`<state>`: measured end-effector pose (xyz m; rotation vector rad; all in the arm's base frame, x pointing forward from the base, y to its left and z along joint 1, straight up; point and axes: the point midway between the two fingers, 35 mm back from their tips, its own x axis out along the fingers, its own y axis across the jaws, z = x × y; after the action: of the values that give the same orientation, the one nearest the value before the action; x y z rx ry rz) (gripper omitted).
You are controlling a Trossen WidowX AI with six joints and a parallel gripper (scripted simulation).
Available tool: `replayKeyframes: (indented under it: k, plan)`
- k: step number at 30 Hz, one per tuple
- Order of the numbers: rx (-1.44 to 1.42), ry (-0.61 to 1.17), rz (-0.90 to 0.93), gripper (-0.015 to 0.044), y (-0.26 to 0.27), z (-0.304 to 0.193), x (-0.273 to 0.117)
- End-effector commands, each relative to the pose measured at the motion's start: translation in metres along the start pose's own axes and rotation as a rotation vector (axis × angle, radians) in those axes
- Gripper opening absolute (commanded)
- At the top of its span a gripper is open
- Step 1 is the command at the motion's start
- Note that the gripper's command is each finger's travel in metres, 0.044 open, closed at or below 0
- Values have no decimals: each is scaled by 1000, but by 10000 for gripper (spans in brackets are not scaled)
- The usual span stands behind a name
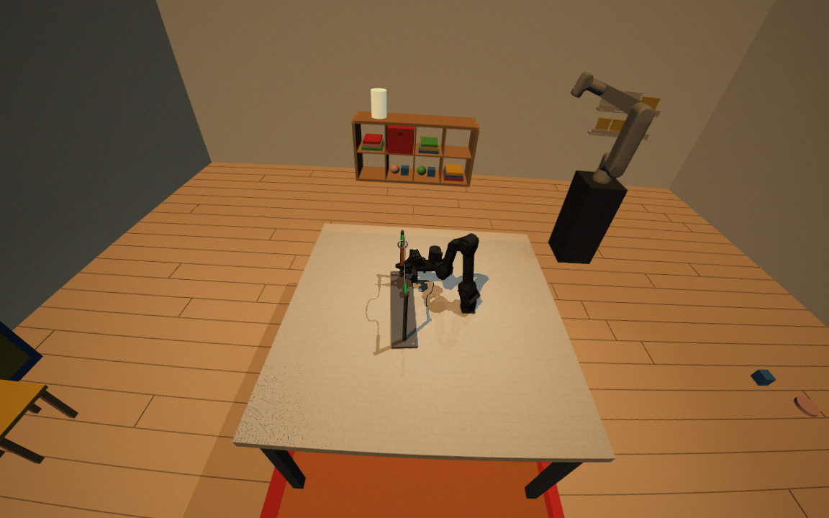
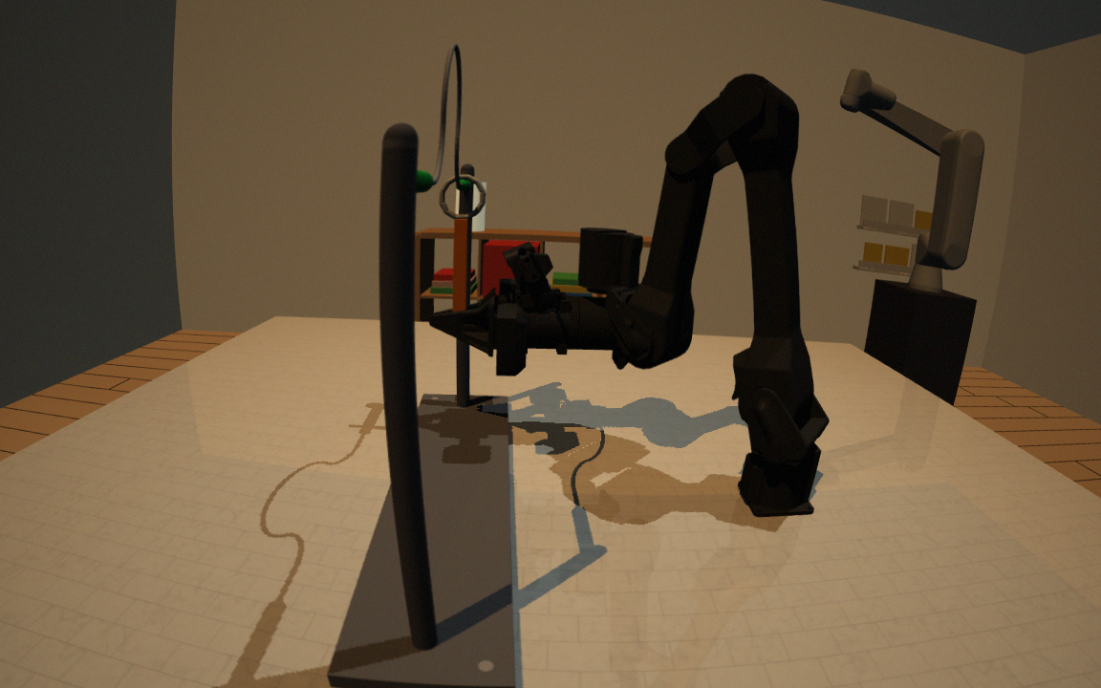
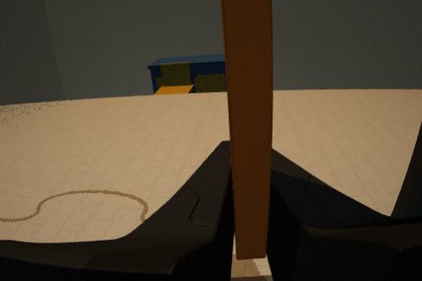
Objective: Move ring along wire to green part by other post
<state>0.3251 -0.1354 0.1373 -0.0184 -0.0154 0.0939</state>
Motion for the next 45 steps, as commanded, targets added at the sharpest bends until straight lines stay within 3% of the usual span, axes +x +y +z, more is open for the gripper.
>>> replayKeyframes:
  k: [1, 45]
  plan:
    - [-1, 0, 0, -142, 0, 0, 0]
    - [5, 0, -1, -150, 0, 13, 0]
